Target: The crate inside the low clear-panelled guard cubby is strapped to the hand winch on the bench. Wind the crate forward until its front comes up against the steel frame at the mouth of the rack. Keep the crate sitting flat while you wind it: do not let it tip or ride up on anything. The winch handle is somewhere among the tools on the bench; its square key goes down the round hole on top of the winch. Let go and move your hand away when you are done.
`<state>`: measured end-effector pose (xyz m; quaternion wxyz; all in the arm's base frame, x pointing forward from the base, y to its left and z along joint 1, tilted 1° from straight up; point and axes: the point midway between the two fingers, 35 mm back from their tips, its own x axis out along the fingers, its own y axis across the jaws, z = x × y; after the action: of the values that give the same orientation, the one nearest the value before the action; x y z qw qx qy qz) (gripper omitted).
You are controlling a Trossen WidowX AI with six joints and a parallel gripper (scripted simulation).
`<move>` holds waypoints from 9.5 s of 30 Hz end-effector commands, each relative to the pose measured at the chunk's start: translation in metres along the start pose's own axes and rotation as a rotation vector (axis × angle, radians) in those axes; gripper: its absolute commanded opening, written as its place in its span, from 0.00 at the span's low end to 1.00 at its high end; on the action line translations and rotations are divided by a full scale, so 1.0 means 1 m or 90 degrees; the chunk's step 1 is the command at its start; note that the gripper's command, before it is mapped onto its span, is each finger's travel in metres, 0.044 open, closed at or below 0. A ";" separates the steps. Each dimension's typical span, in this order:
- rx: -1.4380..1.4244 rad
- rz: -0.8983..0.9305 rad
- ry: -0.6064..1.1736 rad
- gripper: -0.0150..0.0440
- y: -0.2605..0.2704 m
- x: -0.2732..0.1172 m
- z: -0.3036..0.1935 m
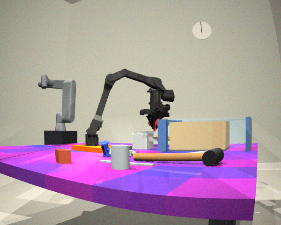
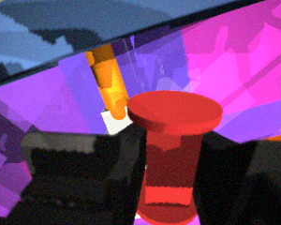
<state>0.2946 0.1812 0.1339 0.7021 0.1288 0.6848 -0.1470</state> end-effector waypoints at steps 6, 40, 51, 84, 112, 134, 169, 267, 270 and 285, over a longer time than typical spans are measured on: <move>-0.007 0.032 -0.003 0.25 0.028 -0.004 -0.003; -0.007 0.035 -0.002 0.25 0.071 -0.007 -0.021; -0.007 0.035 -0.001 0.25 0.082 -0.008 -0.031; -0.007 0.037 0.001 0.25 0.106 -0.009 -0.069; -0.007 0.037 0.003 0.25 0.112 -0.010 -0.103; -0.007 0.037 0.005 0.25 0.107 -0.009 -0.133; -0.007 0.036 0.008 0.25 0.082 -0.008 -0.174; -0.007 0.028 0.008 0.25 -0.055 0.001 -0.176; -0.007 0.028 0.008 0.25 -0.057 0.001 -0.174; -0.011 0.036 0.019 0.61 -0.055 0.002 -0.175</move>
<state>0.1118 0.1988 0.1278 0.6950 0.1466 0.6941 -0.1168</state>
